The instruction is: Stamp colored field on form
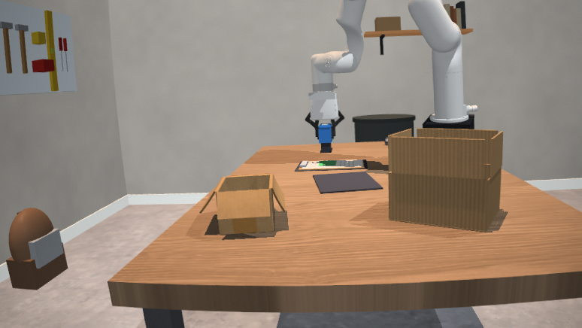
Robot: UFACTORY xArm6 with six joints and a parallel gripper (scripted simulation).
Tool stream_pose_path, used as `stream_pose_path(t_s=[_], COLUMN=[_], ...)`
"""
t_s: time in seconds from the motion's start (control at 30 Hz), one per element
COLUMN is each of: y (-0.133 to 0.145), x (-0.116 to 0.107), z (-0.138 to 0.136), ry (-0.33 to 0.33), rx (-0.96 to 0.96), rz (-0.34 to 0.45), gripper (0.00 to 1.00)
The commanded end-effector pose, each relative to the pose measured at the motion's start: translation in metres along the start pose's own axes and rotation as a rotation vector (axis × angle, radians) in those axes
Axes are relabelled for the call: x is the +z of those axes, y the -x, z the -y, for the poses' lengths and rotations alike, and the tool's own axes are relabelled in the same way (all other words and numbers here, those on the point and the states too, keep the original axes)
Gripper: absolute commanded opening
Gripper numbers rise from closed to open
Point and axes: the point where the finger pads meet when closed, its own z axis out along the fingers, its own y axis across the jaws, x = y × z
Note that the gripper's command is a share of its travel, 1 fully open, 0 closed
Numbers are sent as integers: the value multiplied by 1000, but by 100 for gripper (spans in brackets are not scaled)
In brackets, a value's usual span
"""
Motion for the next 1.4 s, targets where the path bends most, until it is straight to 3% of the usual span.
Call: stream_pose_path(t_s=[0.0, 0.27, 0.77, 1.13, 1.37], y=[36, 56, 49, -15, -20], x=[1, 2, 2, -1, -1], z=[-12, -17, -15, 1, 2], ry=[3, 3, 3, 3, 3], rx=[-1, -1, -1, -1, -1], rz=[-7, -7, -7, -7, -7], gripper=[27, 27, 27, 27, 27])
